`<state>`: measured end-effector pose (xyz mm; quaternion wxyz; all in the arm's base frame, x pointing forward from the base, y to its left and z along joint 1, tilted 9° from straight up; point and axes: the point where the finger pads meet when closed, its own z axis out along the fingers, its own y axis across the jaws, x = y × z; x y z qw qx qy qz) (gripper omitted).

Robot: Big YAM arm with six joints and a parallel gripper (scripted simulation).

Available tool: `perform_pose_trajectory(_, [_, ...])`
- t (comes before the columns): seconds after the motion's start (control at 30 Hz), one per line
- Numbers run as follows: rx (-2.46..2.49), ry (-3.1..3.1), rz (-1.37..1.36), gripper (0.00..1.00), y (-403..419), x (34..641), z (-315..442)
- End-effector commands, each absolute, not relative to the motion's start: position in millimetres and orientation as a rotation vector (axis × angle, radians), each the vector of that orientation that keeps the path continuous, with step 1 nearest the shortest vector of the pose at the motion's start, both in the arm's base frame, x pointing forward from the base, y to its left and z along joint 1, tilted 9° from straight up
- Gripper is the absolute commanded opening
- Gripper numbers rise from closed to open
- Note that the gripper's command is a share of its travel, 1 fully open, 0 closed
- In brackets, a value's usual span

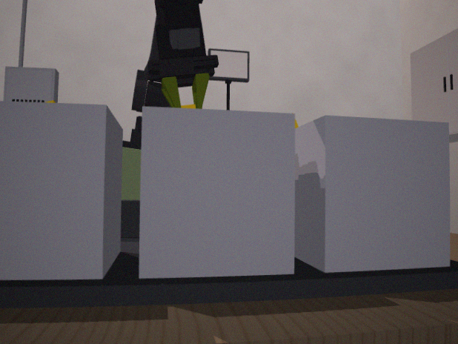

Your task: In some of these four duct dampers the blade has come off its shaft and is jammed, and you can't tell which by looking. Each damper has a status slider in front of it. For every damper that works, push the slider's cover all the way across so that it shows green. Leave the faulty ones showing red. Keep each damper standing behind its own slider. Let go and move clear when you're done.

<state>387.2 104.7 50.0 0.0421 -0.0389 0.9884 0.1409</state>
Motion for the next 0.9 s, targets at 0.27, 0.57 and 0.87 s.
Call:
perform_pose_trajectory(0.27, [-0.112,3.018,0.429,0.17,106.8,388.1,47.5])
perform_pose_trajectory(0.57, [-0.116,3.017,0.445,0.17,99.9,389.3,45.2])
perform_pose_trajectory(0.87, [-0.118,3.01,0.486,0.17,97.3,389.7,45.0])
